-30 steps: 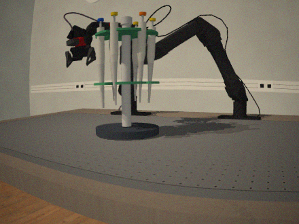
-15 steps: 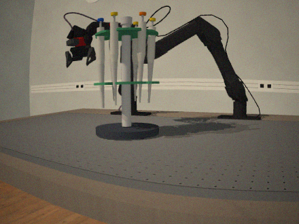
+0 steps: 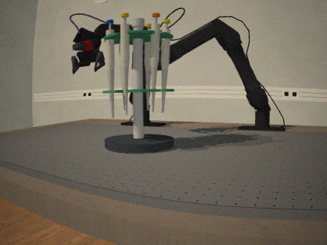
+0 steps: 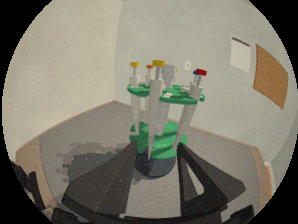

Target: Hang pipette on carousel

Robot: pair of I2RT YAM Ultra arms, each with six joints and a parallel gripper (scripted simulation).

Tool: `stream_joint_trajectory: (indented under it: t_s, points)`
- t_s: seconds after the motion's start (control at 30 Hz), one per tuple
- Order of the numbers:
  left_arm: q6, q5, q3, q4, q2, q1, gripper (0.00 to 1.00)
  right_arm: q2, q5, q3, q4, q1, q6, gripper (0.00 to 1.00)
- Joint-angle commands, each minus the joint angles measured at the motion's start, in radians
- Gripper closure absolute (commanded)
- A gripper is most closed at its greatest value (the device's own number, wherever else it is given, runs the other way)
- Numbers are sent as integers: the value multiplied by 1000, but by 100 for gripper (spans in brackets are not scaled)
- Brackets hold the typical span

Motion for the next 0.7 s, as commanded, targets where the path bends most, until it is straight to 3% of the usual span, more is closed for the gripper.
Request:
stream_joint_trajectory:
  t_s: [0.0,0.23,0.27,0.43,0.67]
  points:
    - [-40,-34,20,-64,-42,-26,50,-6,-23,16,13,-9,-12,0]
    - [-82,-39,10,-112,-25,-31,50,-6,-23,16,13,-9,-12,0]
    - [-76,4,-29,-107,-87,-15,0,-6,-23,16,13,-9,-12,0]
    - [-96,179,-270,-195,-292,24,0,-6,-23,16,13,-9,-12,0]
    - [-76,492,-414,-404,-587,130,0,-6,-23,16,13,-9,-12,0]
